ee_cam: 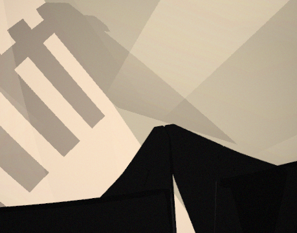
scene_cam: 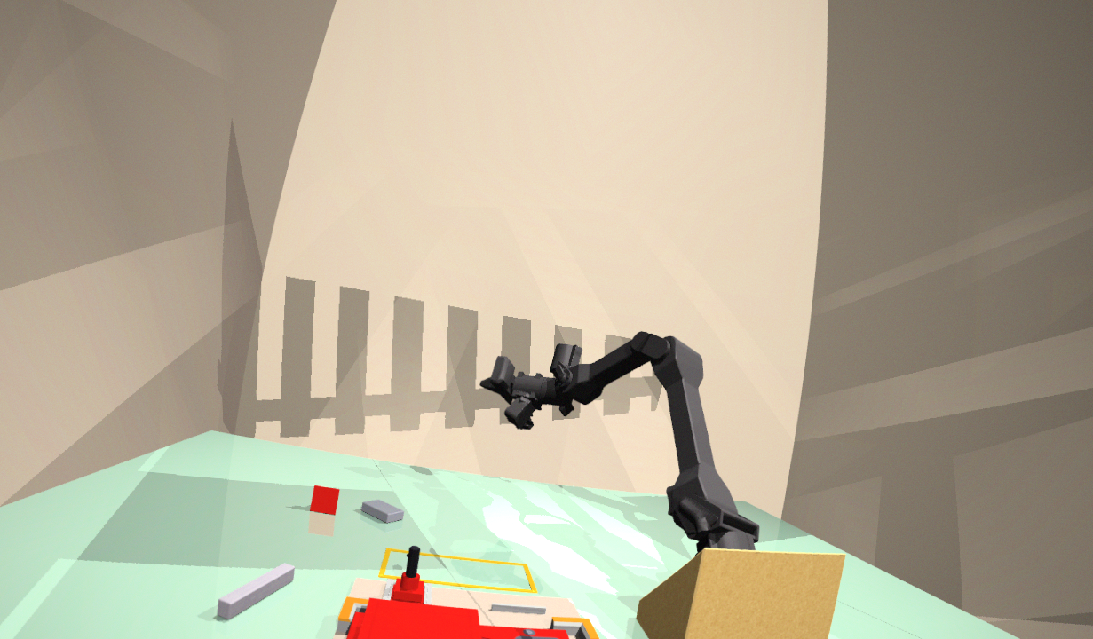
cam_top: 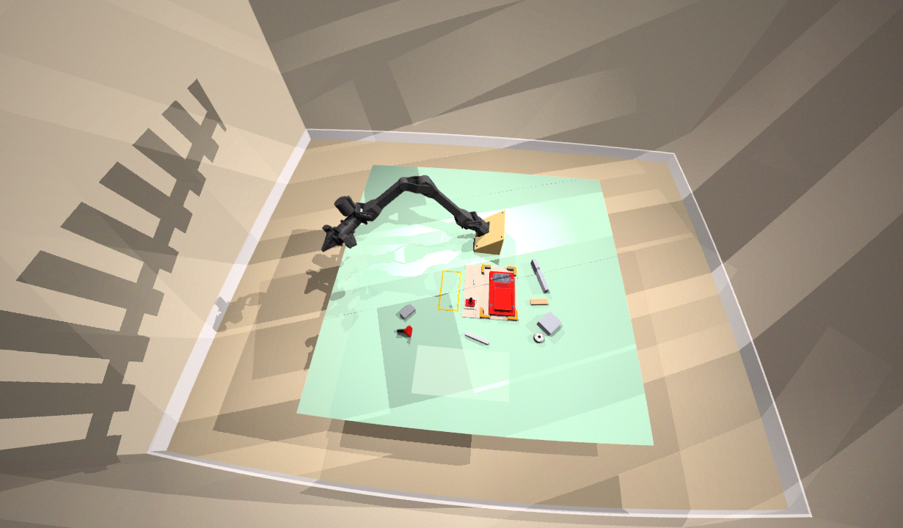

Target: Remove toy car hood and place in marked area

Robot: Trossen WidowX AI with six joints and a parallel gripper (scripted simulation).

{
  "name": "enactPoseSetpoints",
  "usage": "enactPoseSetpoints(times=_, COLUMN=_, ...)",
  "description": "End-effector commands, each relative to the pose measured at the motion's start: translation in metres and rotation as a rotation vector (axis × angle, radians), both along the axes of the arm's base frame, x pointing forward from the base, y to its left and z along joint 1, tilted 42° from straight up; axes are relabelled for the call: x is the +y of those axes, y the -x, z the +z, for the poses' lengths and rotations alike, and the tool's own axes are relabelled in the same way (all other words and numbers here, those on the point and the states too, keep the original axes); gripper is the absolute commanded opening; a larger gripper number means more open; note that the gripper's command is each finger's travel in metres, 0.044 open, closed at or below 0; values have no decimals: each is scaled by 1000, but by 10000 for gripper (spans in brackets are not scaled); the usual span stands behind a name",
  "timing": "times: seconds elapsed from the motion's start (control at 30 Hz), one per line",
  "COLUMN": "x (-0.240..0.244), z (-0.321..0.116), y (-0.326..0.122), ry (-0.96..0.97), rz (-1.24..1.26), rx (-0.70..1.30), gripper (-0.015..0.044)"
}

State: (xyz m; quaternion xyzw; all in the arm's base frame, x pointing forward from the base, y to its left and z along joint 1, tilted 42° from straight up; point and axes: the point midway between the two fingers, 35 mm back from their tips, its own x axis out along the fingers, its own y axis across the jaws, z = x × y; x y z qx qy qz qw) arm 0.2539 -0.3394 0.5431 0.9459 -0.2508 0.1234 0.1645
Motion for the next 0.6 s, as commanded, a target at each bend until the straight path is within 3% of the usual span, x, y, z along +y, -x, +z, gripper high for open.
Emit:
enactPoseSetpoints(times=0.0, x=0, z=-1, y=-1, ry=-1, rz=0, rx=3, gripper=26)
enactPoseSetpoints(times=0.5, x=11, z=-104, y=-118, ry=17, rz=15, rx=330, gripper=420)
enactPoseSetpoints(times=0.57, x=17, z=-121, y=-134, ry=32, rz=20, rx=389, gripper=440)
